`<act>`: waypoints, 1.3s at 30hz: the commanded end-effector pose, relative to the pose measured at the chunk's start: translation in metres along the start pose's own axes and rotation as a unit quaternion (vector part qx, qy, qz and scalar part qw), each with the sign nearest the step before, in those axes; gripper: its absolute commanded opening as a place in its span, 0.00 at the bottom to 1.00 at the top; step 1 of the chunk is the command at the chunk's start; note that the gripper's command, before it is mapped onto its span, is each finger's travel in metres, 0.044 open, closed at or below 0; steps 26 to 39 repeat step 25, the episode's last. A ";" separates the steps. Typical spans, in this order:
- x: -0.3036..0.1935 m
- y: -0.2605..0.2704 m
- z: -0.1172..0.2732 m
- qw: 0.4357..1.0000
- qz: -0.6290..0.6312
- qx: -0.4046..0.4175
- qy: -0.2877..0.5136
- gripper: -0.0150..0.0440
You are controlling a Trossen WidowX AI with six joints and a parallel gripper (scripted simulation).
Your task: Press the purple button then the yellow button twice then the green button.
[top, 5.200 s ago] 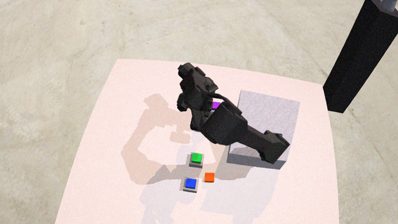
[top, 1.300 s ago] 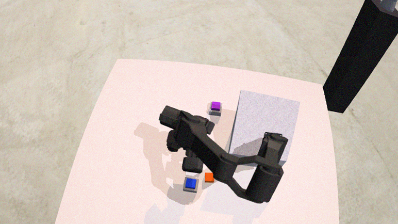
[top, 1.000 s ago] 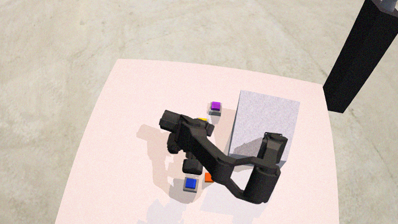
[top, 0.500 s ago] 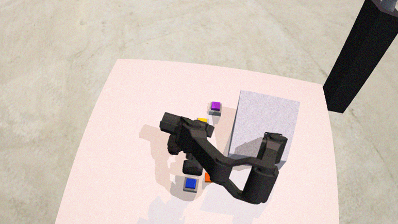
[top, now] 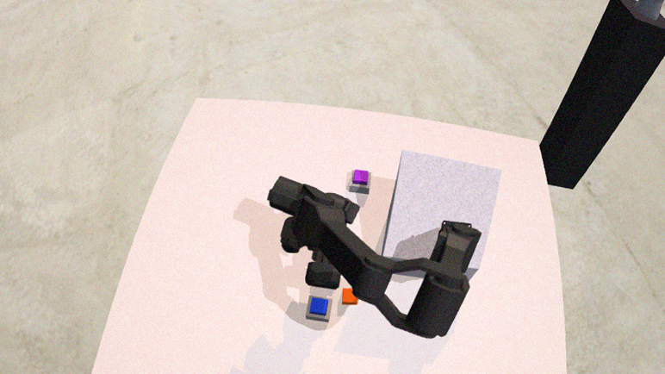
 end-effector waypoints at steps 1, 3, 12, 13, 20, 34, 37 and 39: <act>0.002 0.001 0.015 1.000 0.007 -0.004 -0.006 0.29; 0.002 0.001 0.015 1.000 0.007 -0.004 -0.006 0.29; 0.025 0.120 0.062 1.000 0.007 -0.006 -0.006 0.69; 0.023 0.135 0.067 1.000 0.007 -0.004 -0.006 0.73; 0.018 0.157 0.076 1.000 0.007 -0.002 -0.006 0.93; 0.018 0.157 0.076 1.000 0.007 -0.002 -0.006 0.93; 0.018 0.157 0.076 1.000 0.007 -0.002 -0.006 0.93; 0.018 0.157 0.076 1.000 0.007 -0.002 -0.006 0.93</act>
Point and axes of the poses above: the point midway between the two fingers, 35 mm back from their tips, its own z axis back along the fingers, its own y axis across the jaws, x = y × z, the point moved 3 cm from there along z, back along the fingers, and after that the axes turned 10 degrees about z, right-handed, at the moved point
